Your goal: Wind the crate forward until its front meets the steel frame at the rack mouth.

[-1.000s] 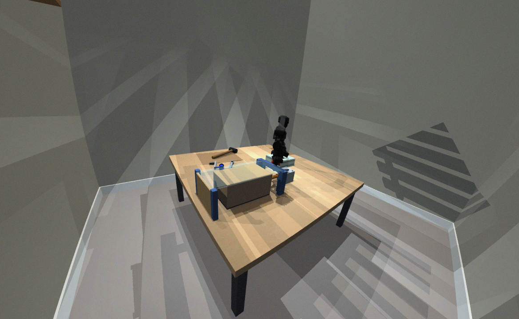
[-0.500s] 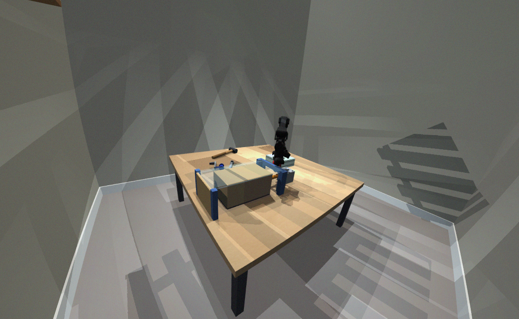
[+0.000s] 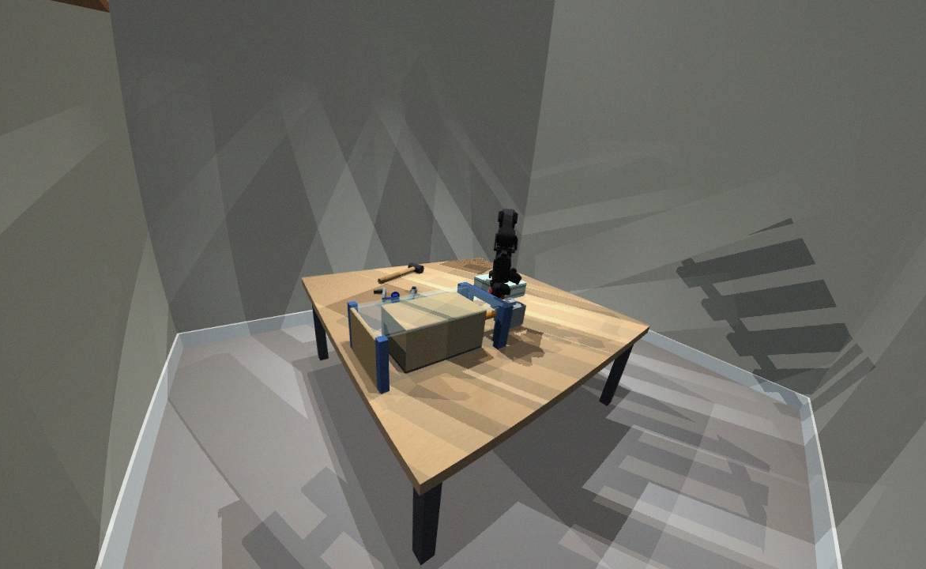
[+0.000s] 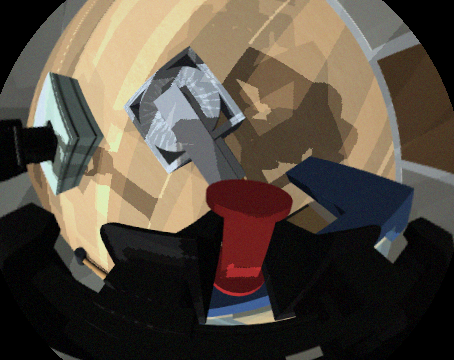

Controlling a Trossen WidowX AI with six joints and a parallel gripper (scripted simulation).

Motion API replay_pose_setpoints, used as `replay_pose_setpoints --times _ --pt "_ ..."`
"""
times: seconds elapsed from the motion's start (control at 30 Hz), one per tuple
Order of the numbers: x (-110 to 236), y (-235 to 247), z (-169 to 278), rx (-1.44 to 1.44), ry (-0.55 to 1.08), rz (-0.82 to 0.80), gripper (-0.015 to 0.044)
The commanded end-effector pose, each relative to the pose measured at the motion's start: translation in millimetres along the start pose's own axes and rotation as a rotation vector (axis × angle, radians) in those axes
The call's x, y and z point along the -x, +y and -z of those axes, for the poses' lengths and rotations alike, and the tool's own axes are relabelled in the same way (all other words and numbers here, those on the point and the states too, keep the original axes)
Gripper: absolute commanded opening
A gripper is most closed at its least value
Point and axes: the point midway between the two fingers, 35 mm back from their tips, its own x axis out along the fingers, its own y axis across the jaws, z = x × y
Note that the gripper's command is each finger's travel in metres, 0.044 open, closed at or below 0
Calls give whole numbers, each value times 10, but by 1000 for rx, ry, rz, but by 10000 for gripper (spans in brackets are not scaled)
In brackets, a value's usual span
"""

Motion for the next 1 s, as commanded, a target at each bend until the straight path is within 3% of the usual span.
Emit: replay_pose_setpoints --times 0.0,0.97 --pt "6 -173 -186 20 -22 35 0" --pt "26 -359 -591 20 -25 36 0"
